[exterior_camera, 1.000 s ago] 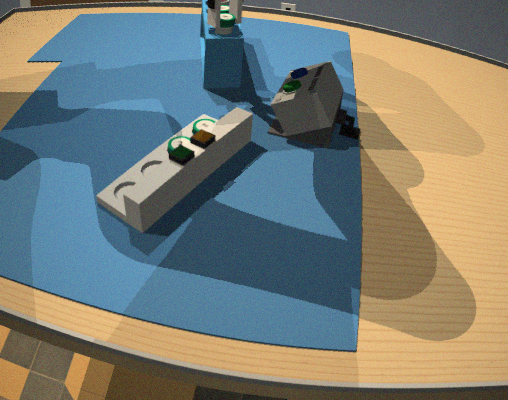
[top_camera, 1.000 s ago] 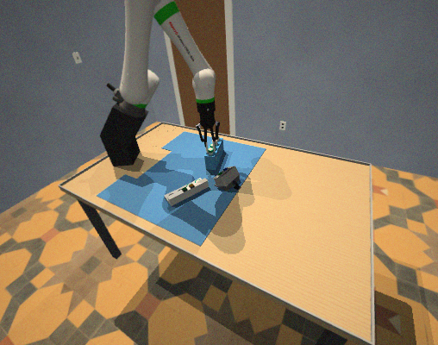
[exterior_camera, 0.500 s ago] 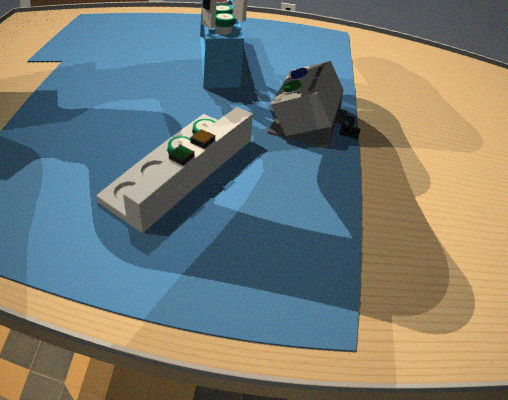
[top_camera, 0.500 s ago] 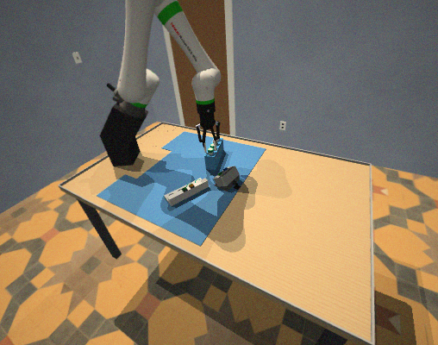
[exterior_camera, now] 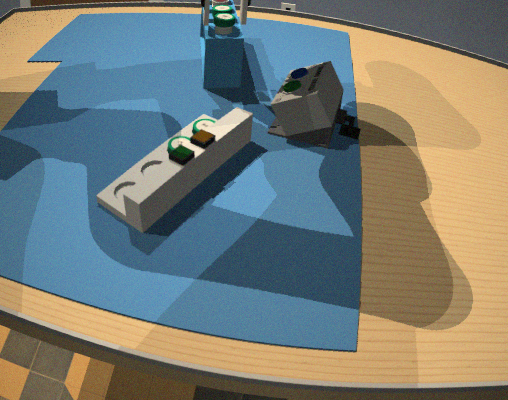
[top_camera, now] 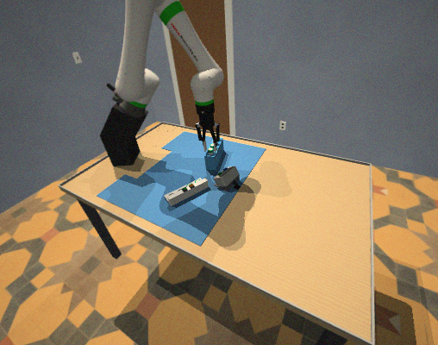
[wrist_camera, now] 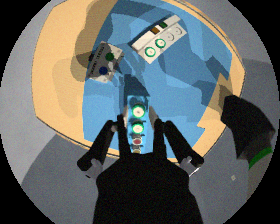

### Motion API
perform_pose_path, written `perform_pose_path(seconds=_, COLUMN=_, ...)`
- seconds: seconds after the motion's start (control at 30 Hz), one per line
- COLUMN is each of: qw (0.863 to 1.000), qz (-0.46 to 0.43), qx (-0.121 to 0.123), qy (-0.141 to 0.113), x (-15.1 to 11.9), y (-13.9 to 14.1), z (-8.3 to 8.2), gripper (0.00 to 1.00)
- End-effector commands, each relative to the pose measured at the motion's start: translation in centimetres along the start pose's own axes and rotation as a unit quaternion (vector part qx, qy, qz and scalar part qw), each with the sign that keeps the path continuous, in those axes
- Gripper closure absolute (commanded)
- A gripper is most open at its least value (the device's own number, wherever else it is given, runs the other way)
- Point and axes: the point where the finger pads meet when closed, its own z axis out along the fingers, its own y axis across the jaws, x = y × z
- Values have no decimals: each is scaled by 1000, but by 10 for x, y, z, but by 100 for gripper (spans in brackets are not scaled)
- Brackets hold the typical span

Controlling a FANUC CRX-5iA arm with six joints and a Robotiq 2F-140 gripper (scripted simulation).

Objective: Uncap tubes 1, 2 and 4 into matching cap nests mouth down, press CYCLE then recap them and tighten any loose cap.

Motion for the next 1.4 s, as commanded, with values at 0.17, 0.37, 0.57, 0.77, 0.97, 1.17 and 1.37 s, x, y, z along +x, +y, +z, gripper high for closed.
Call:
perform_pose_path(seconds=0.17, qw=982, qz=187, qx=-1, qy=19, x=0, y=0, z=0, gripper=65)
perform_pose_path(seconds=0.37, qw=982, qz=187, qx=-1, qy=19, x=1, y=0, z=0, gripper=65)
perform_pose_path(seconds=0.57, qw=982, qz=187, qx=-1, qy=19, x=1, y=0, z=0, gripper=100)
perform_pose_path(seconds=0.77, qw=982, qz=187, qx=-1, qy=19, x=1, y=0, z=0, gripper=100)
perform_pose_path(seconds=0.97, qw=993, qz=113, qx=-2, qy=19, x=1, y=0, z=0, gripper=100)
perform_pose_path(seconds=1.17, qw=999, qz=-37, qx=-5, qy=19, x=0, y=0, z=0, gripper=100)
perform_pose_path(seconds=1.37, qw=987, qz=-161, qx=-7, qy=18, x=0, y=0, z=0, gripper=100)
